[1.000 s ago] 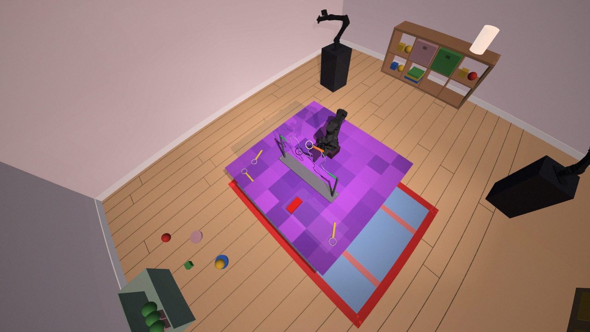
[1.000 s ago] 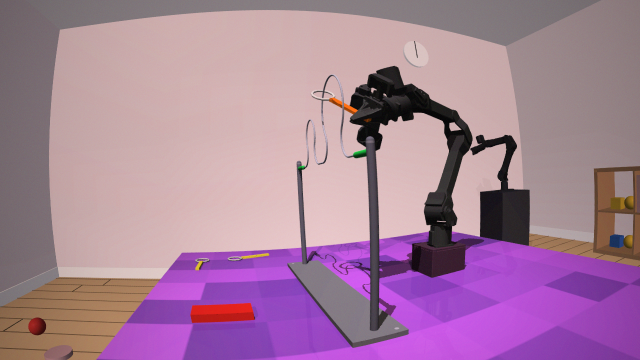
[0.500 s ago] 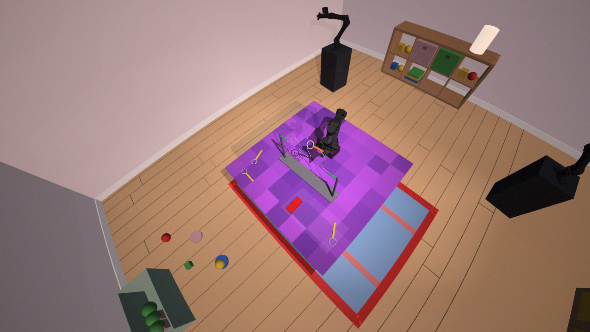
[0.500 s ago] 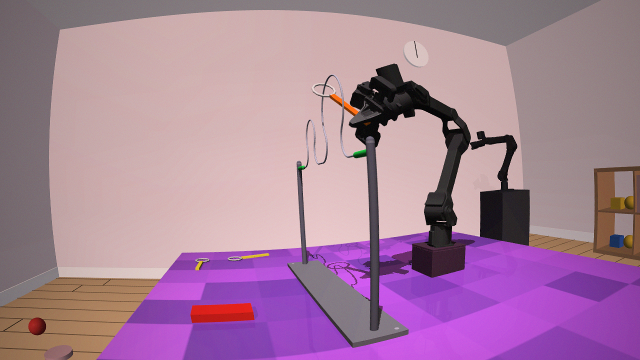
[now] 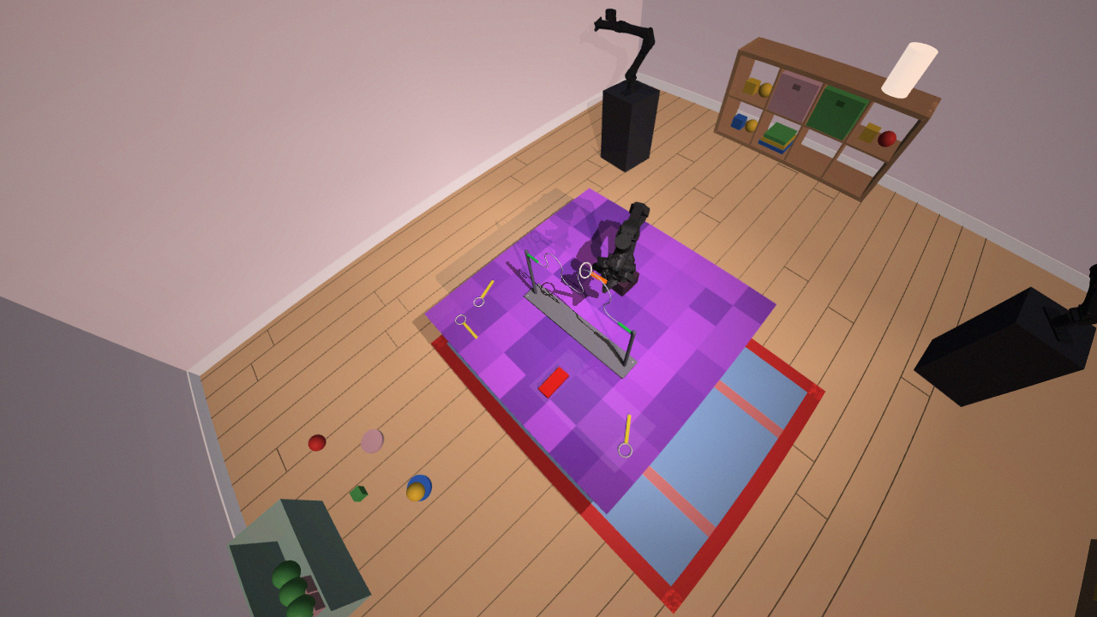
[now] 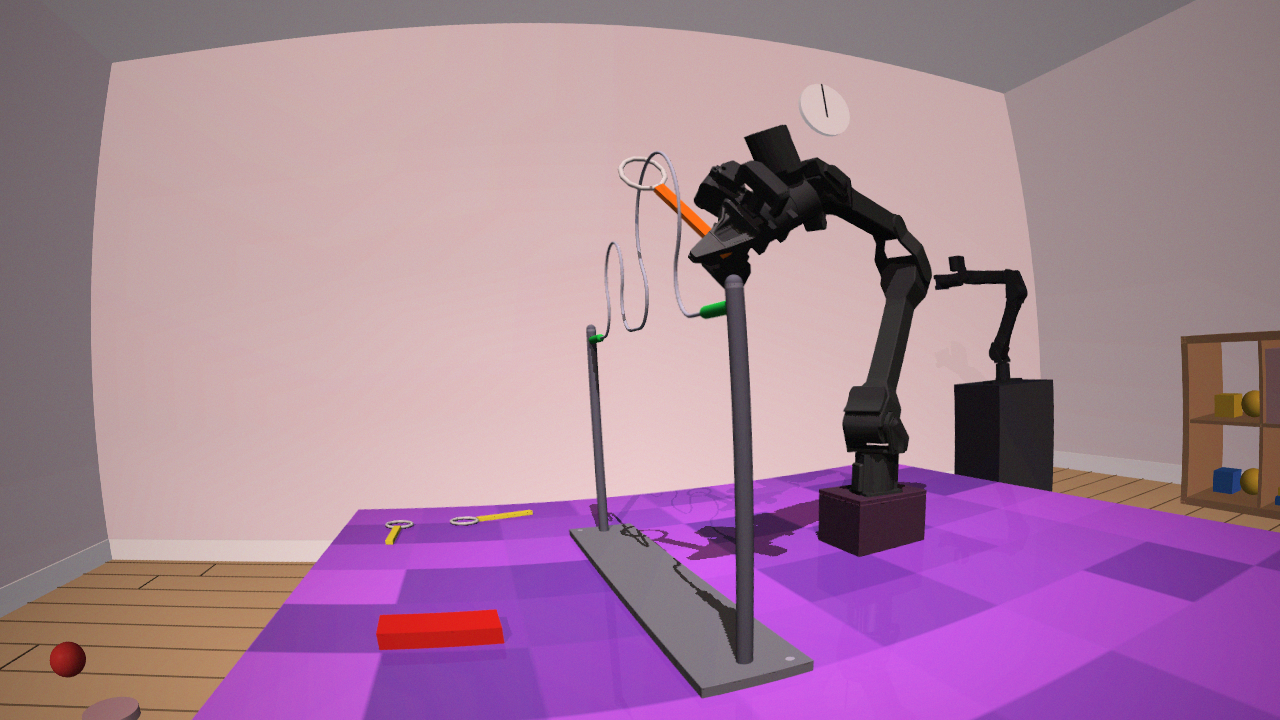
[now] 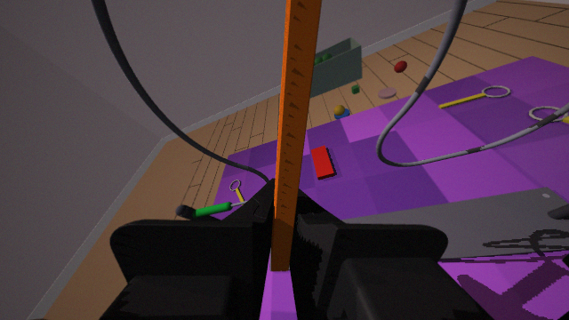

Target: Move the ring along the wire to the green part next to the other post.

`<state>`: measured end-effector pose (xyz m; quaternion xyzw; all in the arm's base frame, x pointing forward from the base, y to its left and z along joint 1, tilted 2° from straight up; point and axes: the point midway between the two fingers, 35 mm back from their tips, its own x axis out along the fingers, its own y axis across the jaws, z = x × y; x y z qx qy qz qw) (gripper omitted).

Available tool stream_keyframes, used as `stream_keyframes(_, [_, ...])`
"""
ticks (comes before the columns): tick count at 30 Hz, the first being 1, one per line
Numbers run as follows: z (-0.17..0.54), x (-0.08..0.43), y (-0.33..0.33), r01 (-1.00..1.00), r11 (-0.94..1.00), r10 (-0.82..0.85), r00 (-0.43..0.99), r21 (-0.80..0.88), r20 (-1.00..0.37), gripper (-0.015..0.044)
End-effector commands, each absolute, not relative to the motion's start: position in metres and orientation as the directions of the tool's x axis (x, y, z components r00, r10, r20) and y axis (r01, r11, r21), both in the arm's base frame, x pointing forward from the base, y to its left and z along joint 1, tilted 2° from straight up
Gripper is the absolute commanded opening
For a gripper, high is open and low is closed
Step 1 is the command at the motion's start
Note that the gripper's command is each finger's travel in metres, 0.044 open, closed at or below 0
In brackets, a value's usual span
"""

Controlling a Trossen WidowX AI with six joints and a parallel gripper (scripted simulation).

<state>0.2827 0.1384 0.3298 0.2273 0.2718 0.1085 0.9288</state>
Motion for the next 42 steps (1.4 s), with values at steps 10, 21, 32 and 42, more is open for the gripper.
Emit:
stream_keyframes(10, [0.328, 0.283, 0.134, -0.088, 0.943, 0.244, 0.838, 0.321, -0.488, -0.0150])
stream_keyframes(21, [0.326, 0.284, 0.129, -0.092, 0.978, 0.176, 0.846, 0.187, -0.503, -0.0150])
stream_keyframes(32, [0.326, 0.284, 0.124, -0.094, 0.994, 0.106, 0.855, 0.049, -0.507, -0.0150])
stream_keyframes(42, [0.326, 0.285, 0.120, -0.094, 0.993, 0.043, 0.863, -0.076, -0.503, -0.0150])
